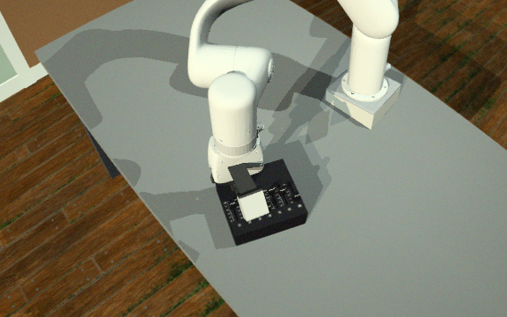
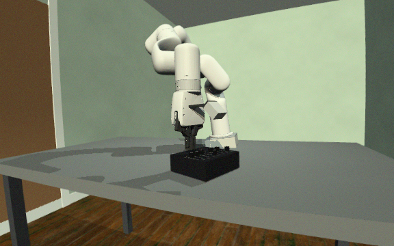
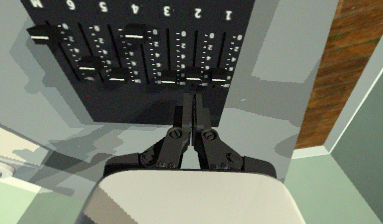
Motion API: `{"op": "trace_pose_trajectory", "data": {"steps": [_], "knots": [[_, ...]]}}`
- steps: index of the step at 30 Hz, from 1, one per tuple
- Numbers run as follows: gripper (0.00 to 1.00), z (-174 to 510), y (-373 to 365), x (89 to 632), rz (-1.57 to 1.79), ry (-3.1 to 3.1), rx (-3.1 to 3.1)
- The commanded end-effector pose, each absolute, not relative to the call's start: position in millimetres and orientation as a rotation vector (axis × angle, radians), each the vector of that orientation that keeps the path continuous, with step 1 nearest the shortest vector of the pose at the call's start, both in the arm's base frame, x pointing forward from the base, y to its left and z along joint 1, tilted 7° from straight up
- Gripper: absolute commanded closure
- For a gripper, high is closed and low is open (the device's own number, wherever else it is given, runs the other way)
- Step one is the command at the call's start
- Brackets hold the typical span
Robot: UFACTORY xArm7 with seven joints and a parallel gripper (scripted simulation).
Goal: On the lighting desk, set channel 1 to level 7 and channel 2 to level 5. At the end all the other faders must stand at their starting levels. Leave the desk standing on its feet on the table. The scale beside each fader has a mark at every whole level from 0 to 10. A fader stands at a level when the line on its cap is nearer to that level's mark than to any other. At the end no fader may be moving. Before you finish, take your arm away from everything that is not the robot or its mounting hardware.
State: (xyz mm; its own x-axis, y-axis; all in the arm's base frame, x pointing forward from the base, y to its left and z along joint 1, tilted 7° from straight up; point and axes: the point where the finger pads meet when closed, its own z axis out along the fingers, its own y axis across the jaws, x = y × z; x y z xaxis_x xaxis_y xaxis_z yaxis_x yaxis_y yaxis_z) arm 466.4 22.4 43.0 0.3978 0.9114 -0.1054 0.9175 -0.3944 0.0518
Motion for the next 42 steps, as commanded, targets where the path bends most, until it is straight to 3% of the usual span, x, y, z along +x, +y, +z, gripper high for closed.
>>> {"op": "trace_pose_trajectory", "data": {"steps": [1, 42], "knots": [[1.0, 44, 23, 468, -0.086, 1.668, 2.538], [1.0, 33, 22, 468, -0.086, 1.668, 2.538]]}}
